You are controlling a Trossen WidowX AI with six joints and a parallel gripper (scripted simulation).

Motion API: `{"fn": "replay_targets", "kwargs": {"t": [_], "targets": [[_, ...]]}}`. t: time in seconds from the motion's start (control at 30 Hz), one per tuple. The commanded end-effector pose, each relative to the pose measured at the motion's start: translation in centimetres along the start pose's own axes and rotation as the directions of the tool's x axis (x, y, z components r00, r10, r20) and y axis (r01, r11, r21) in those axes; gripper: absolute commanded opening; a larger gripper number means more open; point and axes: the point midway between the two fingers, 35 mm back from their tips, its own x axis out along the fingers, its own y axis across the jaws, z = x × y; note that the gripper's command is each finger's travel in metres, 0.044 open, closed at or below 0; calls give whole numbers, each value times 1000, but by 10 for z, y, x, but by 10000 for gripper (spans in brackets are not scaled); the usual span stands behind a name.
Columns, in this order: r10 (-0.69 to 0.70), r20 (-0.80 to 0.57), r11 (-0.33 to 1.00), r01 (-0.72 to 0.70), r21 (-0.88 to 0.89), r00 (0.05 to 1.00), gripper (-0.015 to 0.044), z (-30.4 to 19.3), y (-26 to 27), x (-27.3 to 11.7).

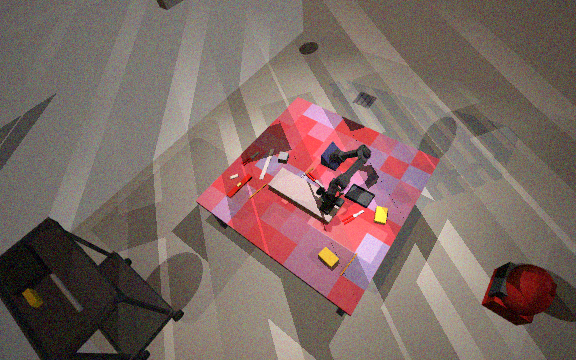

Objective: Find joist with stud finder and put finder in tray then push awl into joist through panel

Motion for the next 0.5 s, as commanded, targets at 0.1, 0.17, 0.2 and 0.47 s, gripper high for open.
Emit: {"fn": "replay_targets", "kwargs": {"t": [0.1, 0.17, 0.2, 0.47], "targets": [[0, 0, 1000, 0, 0, 1000, 0, 0, 0, 0], [0, 0, 1000, 0, 0, 1000, 0, 0, 0, 0], [0, 0, 1000, 0, 0, 1000, 0, 0, 0, 0], [7, -3, 1000, -7, -6, 1000, 0, -1, -13, 0]]}}
